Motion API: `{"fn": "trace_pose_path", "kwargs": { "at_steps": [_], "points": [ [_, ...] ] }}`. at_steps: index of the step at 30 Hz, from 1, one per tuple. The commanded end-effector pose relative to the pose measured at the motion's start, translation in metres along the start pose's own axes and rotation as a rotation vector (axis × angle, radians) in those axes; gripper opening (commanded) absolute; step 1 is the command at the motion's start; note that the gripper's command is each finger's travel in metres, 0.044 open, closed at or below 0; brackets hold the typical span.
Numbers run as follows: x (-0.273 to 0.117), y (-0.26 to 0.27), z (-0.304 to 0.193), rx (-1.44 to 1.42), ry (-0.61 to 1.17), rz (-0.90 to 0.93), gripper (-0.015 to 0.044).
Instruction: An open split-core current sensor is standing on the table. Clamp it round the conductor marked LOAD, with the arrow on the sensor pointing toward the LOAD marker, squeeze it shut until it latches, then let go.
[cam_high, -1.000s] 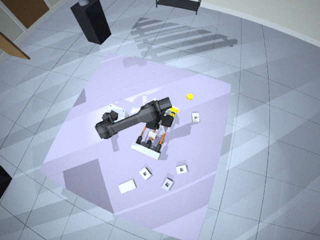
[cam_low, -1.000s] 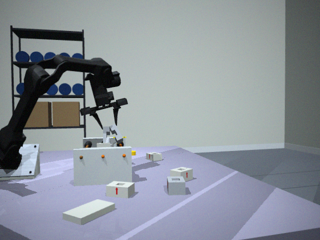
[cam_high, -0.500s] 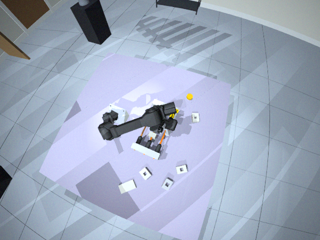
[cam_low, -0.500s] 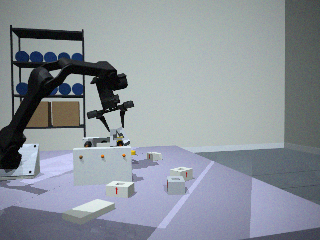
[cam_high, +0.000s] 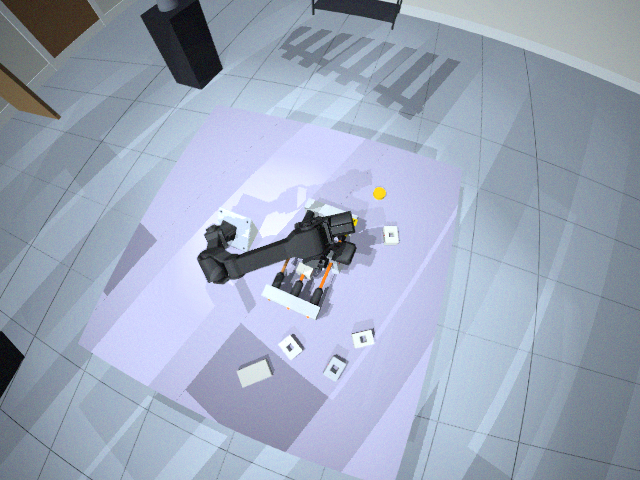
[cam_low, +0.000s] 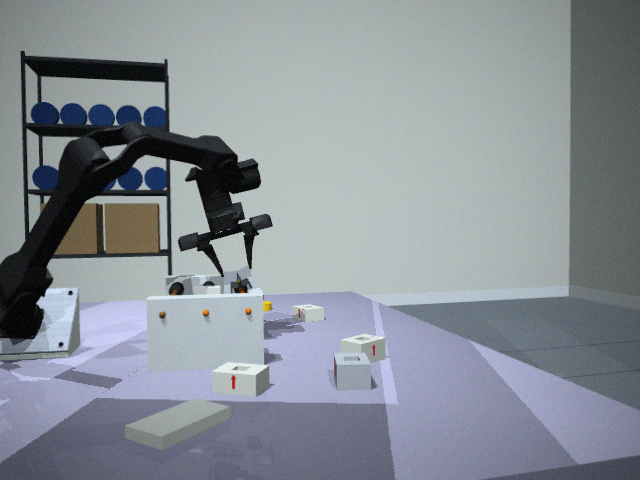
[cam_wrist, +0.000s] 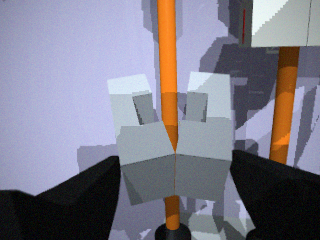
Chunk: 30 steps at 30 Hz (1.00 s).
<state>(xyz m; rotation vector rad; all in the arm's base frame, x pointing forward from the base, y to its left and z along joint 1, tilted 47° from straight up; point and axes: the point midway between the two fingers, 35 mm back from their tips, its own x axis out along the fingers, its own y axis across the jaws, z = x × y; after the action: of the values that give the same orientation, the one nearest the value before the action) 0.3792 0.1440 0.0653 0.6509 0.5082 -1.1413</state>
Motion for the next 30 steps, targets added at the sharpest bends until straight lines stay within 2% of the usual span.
{"fn": "trace_pose_path", "kwargs": {
  "at_steps": [1, 10, 30],
  "points": [
    [0.005, -0.001, 0.000, -0.006, -0.005, 0.004, 0.0000],
    [0.019, -0.001, 0.001, -0.006, -0.007, 0.005, 0.0000],
    [0.015, -0.001, 0.003, -0.005, -0.010, 0.002, 0.0000]
  ]
}}
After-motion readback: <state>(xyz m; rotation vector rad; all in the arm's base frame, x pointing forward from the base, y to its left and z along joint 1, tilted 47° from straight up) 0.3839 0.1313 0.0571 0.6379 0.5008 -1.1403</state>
